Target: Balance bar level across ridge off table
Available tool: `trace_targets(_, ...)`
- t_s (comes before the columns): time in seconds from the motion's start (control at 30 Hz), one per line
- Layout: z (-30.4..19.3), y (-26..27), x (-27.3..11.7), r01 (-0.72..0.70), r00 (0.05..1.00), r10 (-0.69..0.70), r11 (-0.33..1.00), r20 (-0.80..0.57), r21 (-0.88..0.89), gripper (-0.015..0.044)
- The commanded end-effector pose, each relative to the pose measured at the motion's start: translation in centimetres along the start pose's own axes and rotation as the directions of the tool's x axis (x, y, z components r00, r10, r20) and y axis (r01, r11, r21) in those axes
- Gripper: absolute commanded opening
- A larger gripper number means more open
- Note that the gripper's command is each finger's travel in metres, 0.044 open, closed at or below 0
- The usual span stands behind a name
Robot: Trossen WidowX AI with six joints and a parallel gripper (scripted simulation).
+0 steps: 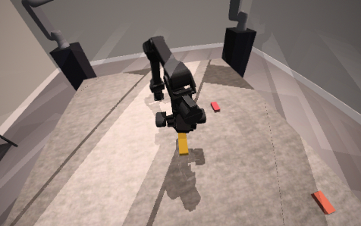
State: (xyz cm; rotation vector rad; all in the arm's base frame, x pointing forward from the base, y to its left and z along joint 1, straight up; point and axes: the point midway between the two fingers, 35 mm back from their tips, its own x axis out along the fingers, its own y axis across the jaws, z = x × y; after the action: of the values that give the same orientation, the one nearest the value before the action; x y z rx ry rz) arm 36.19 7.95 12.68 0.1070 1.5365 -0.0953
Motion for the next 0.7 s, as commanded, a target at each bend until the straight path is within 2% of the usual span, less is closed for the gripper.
trace_targets(0.0,0.01,0.03,0.02,-0.002,1.0,0.002,1.0,0.001,0.005,0.0)
trace_targets(0.67,0.01,0.03,0.19,-0.002,1.0,0.002,1.0,0.001,0.005,0.0)
